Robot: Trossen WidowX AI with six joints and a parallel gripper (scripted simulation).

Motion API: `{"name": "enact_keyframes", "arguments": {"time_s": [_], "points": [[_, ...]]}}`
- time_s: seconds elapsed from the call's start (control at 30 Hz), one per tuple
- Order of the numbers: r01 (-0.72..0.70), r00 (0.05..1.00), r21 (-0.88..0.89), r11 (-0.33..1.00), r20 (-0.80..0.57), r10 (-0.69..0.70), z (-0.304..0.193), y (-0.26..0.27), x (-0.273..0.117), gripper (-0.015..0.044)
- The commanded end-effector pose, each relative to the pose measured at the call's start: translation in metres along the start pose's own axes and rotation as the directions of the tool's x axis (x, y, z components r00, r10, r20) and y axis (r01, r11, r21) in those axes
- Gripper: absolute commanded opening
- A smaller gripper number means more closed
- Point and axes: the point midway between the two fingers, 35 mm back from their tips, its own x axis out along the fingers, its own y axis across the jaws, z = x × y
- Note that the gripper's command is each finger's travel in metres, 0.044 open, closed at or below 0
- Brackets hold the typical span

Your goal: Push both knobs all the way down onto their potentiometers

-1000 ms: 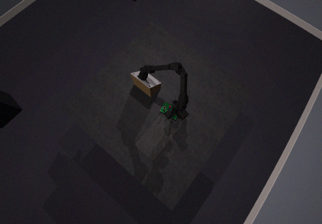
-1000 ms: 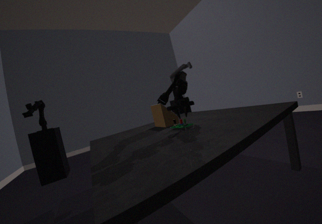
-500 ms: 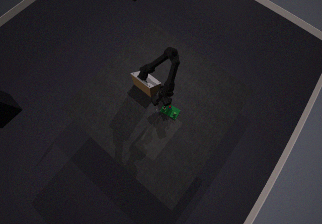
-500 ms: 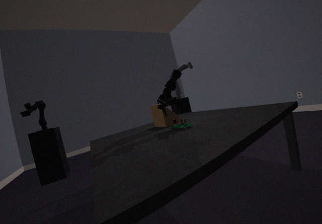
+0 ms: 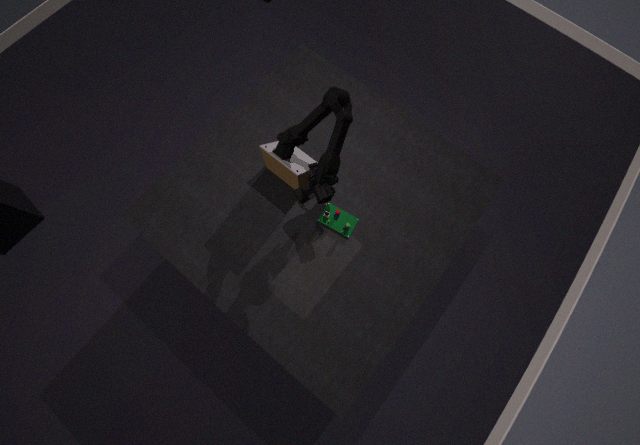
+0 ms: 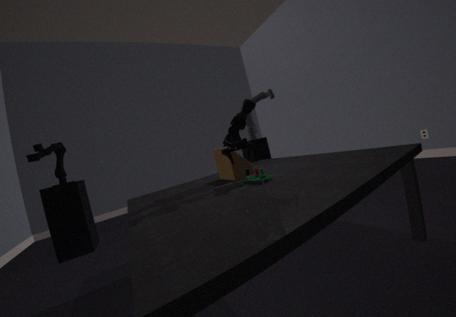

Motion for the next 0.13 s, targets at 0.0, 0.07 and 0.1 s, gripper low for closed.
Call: {"name": "enact_keyframes", "arguments": {"time_s": [0.0,0.07,0.1], "points": [[0.004,1.000,-0.007,1.000,0.005,-0.004,0.0000,0.0001,-0.0008,0.0440],[0.004,1.000,-0.007,1.000,0.005,-0.004,0.0000,0.0001,-0.0008,0.0440],[0.004,1.000,-0.007,1.000,0.005,-0.004,0.0000,0.0001,-0.0008,0.0440]]}}
